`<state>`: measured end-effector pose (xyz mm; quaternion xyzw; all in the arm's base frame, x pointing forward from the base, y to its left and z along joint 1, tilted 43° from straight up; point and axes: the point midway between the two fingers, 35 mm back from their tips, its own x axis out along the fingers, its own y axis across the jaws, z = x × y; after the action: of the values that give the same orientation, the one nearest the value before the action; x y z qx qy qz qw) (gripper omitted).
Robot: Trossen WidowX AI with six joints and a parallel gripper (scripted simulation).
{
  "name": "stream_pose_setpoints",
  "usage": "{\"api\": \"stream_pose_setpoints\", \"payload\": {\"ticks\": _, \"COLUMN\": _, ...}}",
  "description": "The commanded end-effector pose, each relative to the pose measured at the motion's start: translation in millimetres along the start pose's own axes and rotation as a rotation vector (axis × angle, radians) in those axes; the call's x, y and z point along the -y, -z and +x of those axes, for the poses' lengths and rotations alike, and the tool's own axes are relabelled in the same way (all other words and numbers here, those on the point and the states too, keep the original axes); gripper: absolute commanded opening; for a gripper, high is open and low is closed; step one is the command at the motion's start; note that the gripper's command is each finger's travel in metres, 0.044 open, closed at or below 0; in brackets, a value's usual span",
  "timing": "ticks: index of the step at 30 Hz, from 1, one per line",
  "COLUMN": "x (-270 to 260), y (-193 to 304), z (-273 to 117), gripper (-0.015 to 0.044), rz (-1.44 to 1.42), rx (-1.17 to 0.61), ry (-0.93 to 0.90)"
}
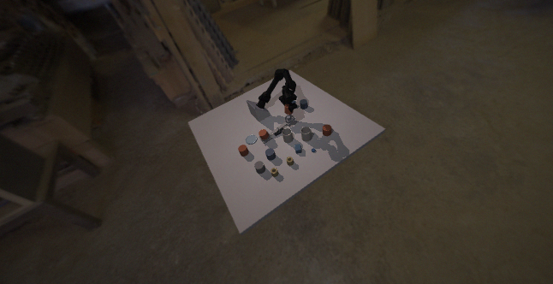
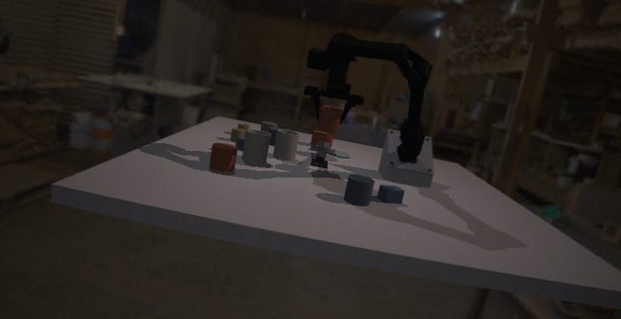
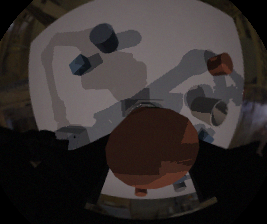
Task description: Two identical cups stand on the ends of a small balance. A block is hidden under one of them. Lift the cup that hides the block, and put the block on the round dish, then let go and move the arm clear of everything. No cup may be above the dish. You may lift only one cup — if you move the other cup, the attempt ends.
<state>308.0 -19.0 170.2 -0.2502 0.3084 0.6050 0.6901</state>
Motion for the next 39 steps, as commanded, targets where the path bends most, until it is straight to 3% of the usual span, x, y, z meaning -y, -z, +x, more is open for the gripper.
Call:
{"api": "stream_pose_setpoints", "payload": {"ticks": 1, "x": 0, "y": 1, "z": 0, "gripper": 0.0000, "rz": 0.002, "rx": 0.000, "ry": 0.002}}
{"api": "stream_pose_setpoints", "payload": {"ticks": 39, "x": -5, "y": -10, "z": 8, "gripper": 0.0000, "rz": 0.004, "rx": -0.012, "ry": 0.001}}
